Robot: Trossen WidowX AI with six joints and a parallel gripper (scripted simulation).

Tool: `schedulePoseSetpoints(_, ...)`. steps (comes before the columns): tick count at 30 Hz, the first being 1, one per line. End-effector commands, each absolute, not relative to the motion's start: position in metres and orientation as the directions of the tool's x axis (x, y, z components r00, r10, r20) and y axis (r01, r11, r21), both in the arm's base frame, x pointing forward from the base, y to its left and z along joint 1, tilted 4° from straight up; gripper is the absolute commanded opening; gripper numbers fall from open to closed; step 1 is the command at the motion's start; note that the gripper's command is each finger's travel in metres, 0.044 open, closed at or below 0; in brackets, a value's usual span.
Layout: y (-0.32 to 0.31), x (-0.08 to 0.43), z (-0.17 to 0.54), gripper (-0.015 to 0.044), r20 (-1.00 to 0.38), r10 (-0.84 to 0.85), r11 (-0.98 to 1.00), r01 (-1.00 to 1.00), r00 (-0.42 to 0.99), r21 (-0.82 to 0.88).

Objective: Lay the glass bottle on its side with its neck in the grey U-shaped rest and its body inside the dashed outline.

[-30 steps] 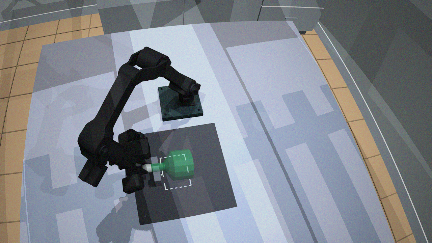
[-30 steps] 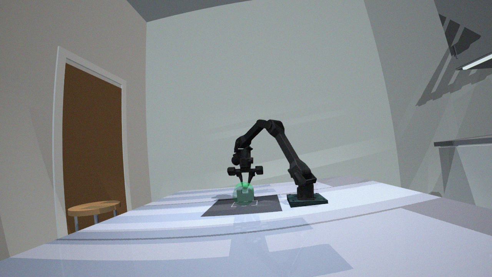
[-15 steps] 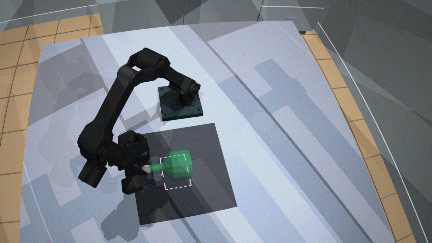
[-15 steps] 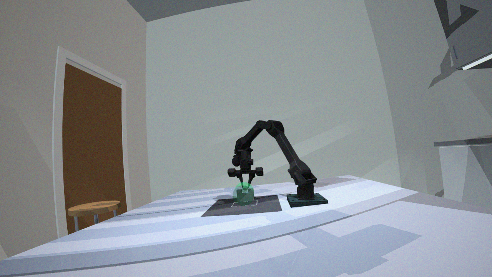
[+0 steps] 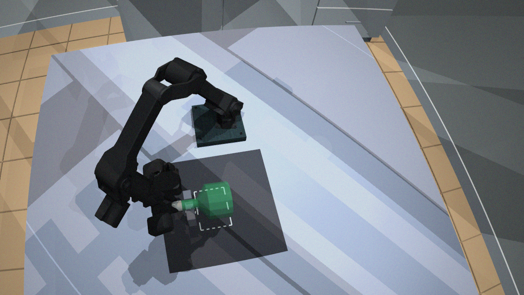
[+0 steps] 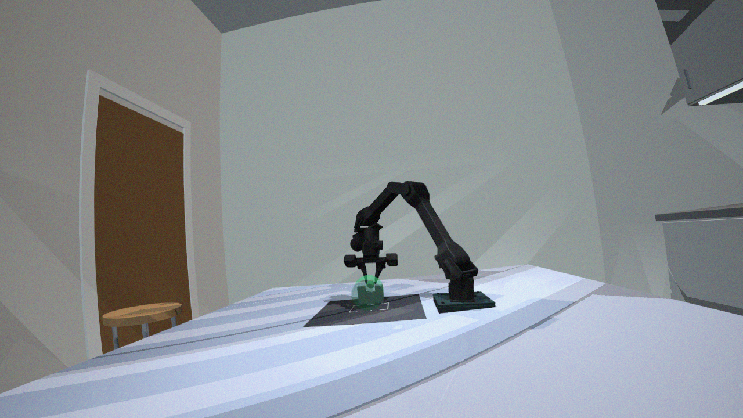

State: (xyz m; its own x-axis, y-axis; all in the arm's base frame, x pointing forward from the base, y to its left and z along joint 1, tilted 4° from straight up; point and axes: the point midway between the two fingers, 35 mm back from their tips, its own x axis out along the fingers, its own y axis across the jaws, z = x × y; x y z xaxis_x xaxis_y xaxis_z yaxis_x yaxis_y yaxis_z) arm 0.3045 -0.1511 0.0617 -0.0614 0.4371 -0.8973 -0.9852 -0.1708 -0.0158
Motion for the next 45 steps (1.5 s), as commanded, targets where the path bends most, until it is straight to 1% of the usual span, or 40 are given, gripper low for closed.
schedulePoseSetpoints(1, -0.1483, 0.3045, 0.0608, 0.0102, -0.896, 0.44, -0.171, -0.985, -0.063, -0.014)
schedulePoseSetpoints(45, -0.1525, 0.3034, 0.0561, 0.0102, -0.913, 0.405, -0.168, -0.985, -0.037, -0.035)
